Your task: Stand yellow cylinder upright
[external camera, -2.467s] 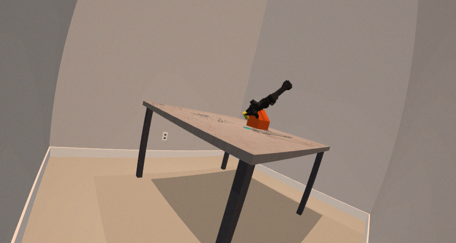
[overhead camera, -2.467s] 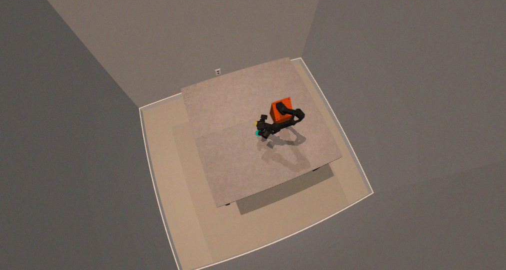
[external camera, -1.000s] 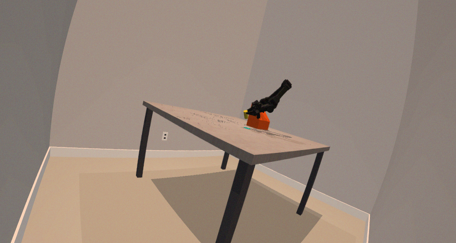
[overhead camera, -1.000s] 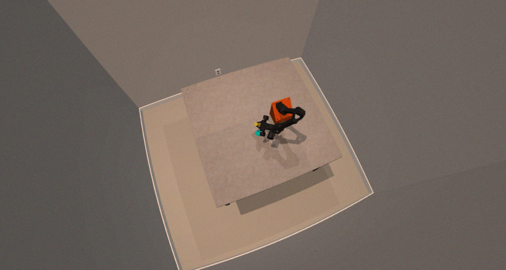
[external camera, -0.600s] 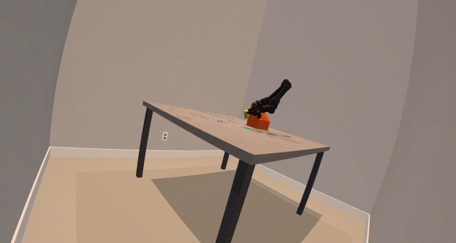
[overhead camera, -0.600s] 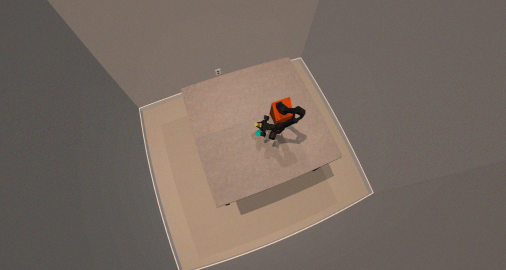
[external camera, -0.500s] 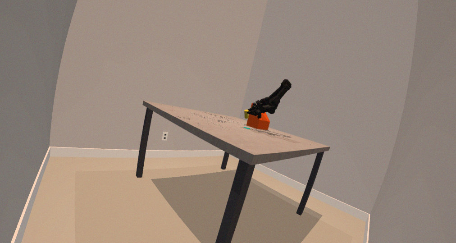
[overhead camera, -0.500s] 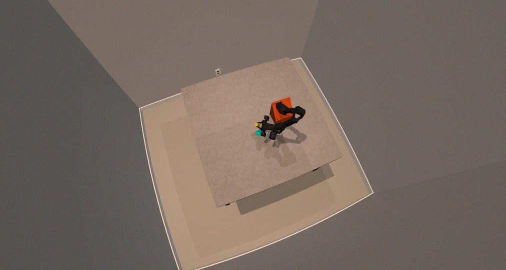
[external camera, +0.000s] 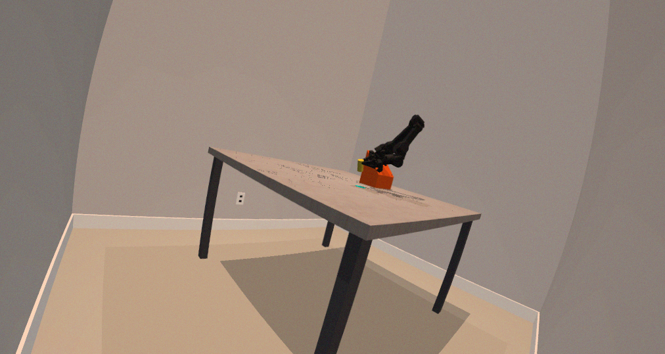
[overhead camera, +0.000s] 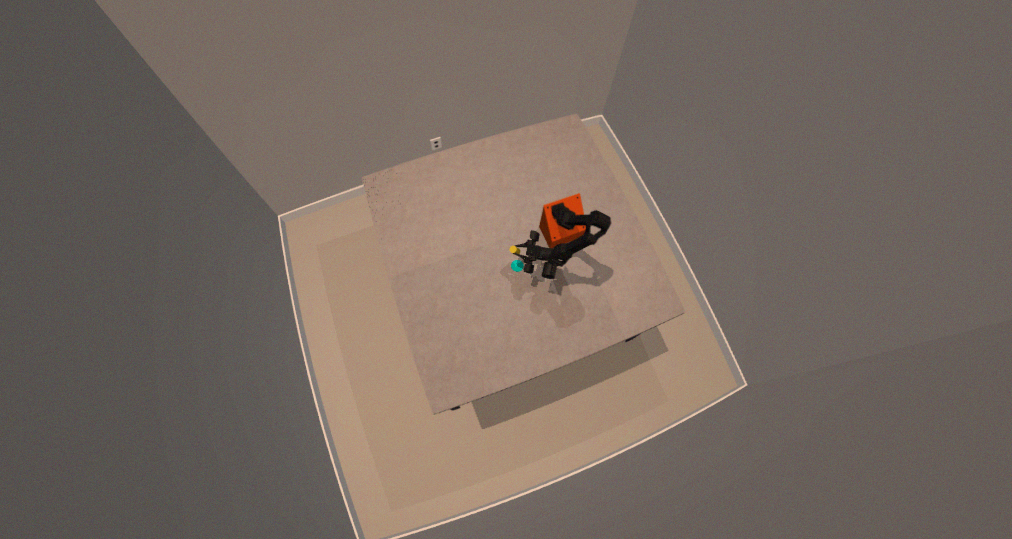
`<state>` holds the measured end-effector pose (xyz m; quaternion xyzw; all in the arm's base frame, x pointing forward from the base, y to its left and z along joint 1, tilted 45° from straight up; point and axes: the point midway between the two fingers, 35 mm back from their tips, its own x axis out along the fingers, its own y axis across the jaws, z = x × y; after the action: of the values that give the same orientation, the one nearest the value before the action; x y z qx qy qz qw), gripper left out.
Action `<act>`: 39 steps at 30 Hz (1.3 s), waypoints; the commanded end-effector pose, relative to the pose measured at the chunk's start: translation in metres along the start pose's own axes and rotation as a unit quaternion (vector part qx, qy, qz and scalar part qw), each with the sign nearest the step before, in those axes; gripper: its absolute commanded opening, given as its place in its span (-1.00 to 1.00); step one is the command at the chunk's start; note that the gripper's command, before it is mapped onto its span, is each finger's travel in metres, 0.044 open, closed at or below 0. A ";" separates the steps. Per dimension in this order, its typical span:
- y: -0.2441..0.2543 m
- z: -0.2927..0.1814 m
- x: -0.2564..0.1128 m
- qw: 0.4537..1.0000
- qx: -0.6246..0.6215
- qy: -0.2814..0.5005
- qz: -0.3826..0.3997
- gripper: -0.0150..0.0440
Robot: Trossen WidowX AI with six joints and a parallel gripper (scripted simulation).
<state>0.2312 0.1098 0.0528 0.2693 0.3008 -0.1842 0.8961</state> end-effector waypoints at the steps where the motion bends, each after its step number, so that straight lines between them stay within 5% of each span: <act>1: 0.001 0.002 -0.002 1.000 0.012 -0.016 0.008 -0.14; 39: 0.005 0.011 -0.026 0.985 0.099 -0.113 0.080 -0.14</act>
<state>0.2202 0.1120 0.0758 0.3467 0.1701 -0.1711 0.9064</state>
